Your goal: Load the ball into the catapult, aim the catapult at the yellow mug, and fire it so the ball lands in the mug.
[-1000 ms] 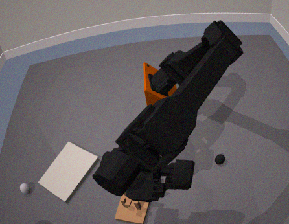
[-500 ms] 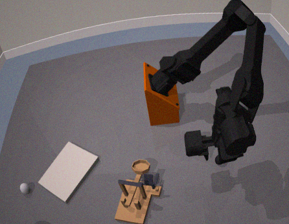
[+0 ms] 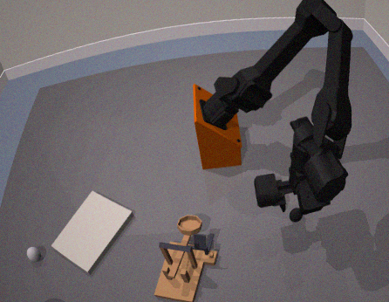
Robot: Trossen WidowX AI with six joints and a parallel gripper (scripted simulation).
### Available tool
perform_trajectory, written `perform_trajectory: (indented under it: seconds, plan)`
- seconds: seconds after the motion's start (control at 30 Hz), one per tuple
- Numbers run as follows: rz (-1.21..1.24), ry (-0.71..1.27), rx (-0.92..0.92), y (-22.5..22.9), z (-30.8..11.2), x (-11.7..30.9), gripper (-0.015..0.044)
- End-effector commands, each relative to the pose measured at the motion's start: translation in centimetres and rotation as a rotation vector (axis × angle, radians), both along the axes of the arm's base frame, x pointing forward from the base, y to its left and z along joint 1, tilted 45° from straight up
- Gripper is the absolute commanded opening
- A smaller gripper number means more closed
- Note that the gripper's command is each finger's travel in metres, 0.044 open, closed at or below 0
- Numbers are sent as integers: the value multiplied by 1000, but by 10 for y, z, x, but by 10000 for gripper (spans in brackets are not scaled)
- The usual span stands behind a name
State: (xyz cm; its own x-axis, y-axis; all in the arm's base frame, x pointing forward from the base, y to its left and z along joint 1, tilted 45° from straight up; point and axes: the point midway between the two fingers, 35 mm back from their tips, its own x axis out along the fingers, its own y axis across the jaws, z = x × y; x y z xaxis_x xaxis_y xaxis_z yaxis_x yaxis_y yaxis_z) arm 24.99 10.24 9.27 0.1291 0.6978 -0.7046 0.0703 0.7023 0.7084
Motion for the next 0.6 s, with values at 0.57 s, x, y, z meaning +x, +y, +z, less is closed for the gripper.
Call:
perform_trajectory:
  seconds: [0.57]
  plan:
    - [0, 3, 3, 24, -23, 3, 300]
